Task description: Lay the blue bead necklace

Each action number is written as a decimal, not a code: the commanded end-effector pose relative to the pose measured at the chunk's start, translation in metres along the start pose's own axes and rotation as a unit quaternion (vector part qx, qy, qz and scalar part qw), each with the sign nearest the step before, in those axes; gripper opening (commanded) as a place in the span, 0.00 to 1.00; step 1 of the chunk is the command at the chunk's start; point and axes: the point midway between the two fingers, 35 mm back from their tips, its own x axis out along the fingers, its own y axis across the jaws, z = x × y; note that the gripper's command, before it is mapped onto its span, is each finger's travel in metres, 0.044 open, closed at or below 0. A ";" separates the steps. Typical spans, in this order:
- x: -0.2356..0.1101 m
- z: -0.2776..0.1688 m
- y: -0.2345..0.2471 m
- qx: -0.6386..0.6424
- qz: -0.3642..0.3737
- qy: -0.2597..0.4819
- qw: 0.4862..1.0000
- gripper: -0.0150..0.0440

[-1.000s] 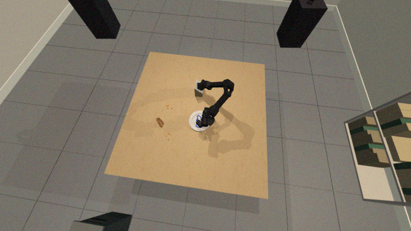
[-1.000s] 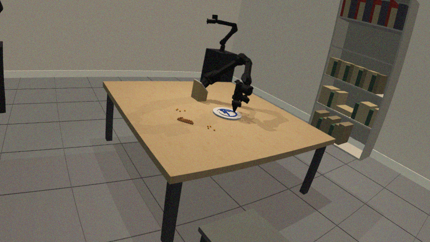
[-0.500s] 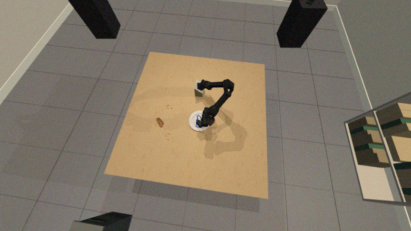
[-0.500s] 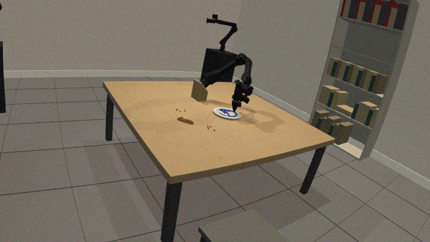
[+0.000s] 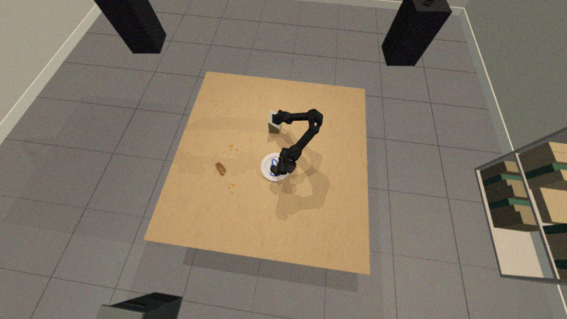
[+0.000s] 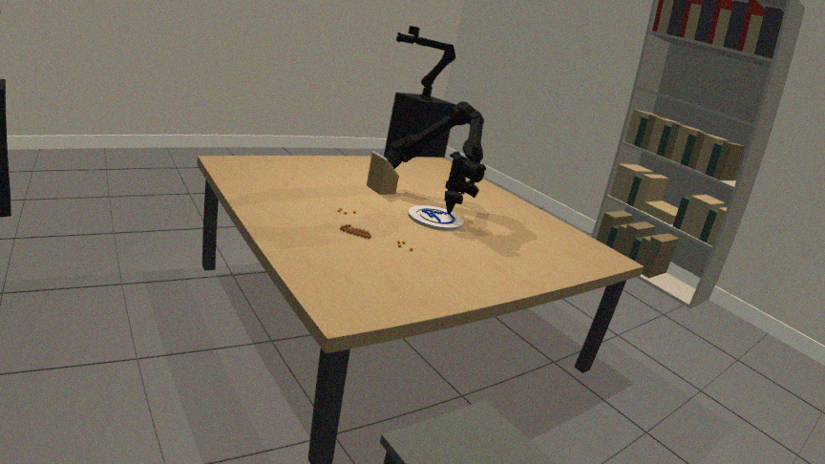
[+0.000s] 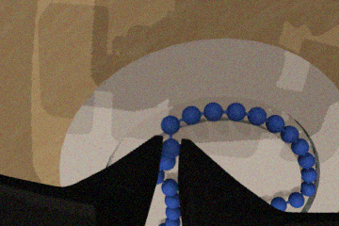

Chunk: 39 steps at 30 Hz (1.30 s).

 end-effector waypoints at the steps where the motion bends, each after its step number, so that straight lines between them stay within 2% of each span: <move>1: -0.002 0.001 0.001 -0.001 -0.001 -0.001 1.000 0.25; 19: 0.006 0.004 0.011 -0.001 0.000 -0.001 1.000 0.25; 35: -0.002 0.004 0.011 -0.001 -0.001 -0.001 1.000 0.97; 36: 0.002 0.005 0.011 -0.001 0.000 -0.001 1.000 1.00; 39: -0.002 0.005 0.011 -0.001 -0.001 -0.001 1.000 1.00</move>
